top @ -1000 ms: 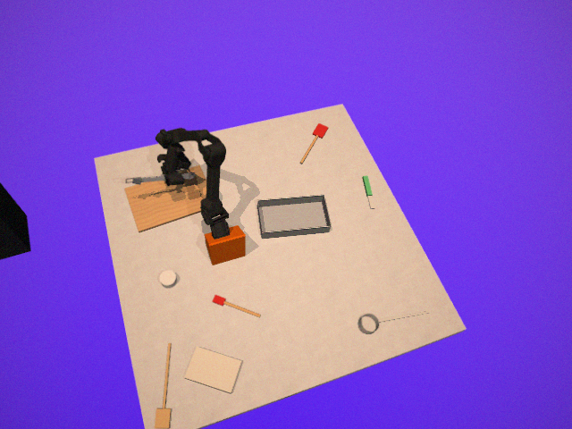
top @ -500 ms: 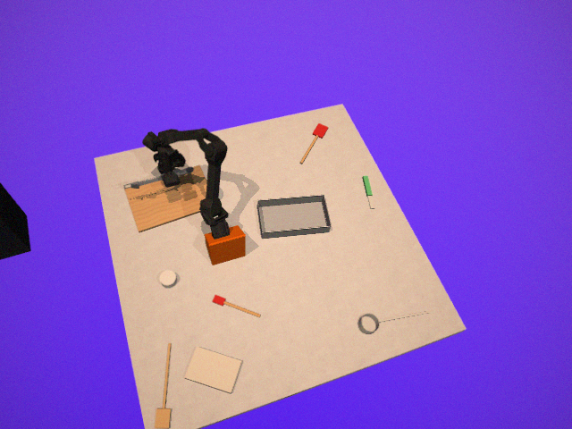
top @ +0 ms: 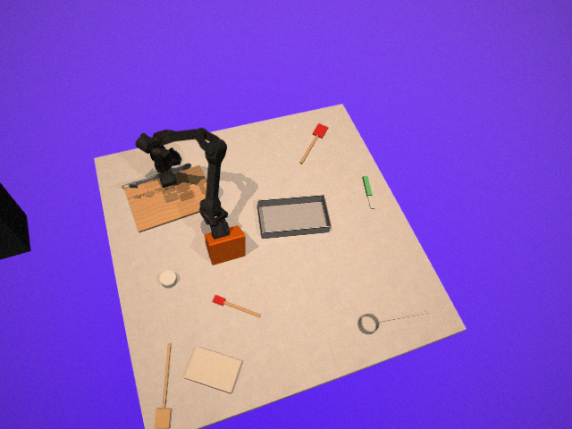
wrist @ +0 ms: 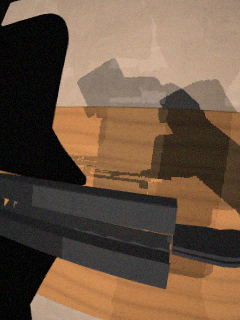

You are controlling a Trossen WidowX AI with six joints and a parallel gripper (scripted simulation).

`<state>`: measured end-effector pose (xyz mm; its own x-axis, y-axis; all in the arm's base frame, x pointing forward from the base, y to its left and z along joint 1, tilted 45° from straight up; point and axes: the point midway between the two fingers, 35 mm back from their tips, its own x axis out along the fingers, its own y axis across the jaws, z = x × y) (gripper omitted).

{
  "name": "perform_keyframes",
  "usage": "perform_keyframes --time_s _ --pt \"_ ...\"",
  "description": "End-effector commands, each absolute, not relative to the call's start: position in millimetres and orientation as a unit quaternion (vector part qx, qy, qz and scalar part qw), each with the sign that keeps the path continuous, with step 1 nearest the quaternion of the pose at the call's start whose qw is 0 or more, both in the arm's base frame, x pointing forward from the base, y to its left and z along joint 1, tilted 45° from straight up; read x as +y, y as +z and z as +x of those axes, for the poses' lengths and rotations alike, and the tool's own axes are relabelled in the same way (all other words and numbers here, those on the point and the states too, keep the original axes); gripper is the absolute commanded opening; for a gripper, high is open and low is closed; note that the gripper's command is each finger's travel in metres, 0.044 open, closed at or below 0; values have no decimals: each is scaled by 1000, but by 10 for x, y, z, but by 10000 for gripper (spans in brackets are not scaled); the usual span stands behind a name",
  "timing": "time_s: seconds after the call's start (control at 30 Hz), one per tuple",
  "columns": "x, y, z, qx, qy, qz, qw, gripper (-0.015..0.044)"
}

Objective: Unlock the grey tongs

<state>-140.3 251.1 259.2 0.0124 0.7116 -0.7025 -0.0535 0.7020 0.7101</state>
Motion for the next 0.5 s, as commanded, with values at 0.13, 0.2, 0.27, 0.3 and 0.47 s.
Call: perform_keyframes --time_s 0.13,0.2,0.27,0.3,0.47 --pt "2555 2575 -1413 641 288 260 662 -150" --pt "2579 2553 -1416 641 288 260 662 -150" --pt "2603 2530 -1419 641 288 260 662 -150" --pt "2615 2519 -1420 641 288 260 662 -150" --pt "2675 2463 -1424 641 288 260 662 -150"
